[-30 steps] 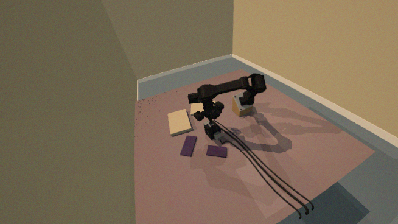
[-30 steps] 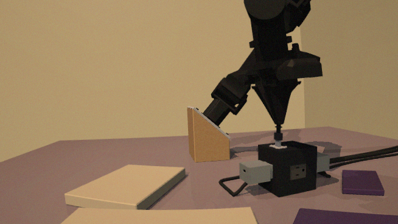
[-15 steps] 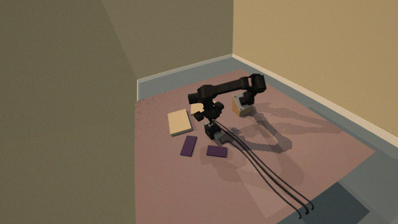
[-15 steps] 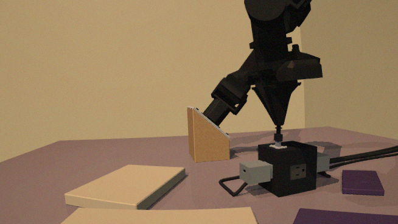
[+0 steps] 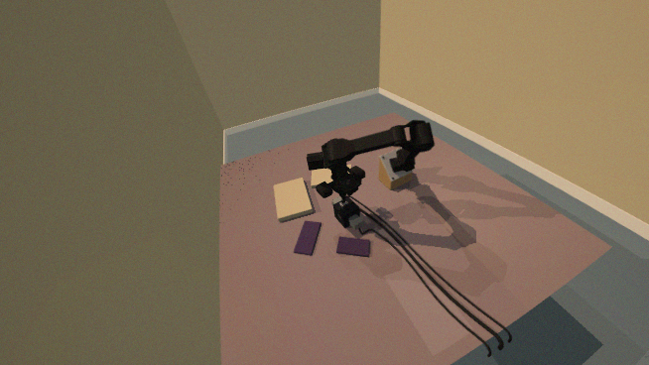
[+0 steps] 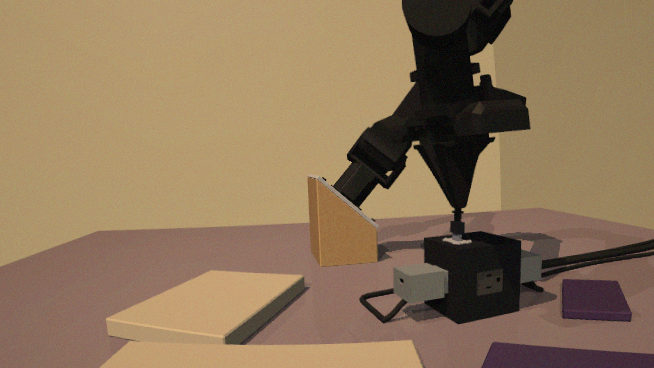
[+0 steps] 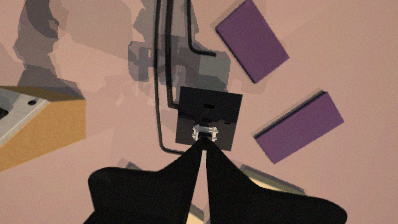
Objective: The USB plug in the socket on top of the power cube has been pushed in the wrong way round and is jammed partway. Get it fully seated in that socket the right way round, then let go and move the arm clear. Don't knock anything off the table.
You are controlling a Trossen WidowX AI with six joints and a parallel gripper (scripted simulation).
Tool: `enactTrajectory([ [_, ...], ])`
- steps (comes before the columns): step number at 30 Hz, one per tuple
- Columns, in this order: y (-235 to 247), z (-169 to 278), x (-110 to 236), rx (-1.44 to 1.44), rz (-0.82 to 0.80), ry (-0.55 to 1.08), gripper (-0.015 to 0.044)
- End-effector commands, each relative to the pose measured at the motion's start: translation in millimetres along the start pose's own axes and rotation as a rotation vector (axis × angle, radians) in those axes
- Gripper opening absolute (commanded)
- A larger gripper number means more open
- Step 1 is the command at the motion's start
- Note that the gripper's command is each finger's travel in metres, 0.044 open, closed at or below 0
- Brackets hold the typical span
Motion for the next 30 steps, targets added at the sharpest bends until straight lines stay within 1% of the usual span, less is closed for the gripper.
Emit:
enactTrajectory([
  [1, -0.2, 0.1, -0.7, -0.004, 0.002, -0.002, 0.0],
  [30, -0.1, 0.3, -4.2, -0.004, 0.002, -0.002, 0.0],
])
Point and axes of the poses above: the point midway between the two fingers, 35 mm back from their tips, its own x axis back along the fingers, its own y axis across the jaws, z = x × y, the point moved 5 cm from there along x, back along the fingers, and after that the axes turned 5 degrees about x, right-handed, at the moved point
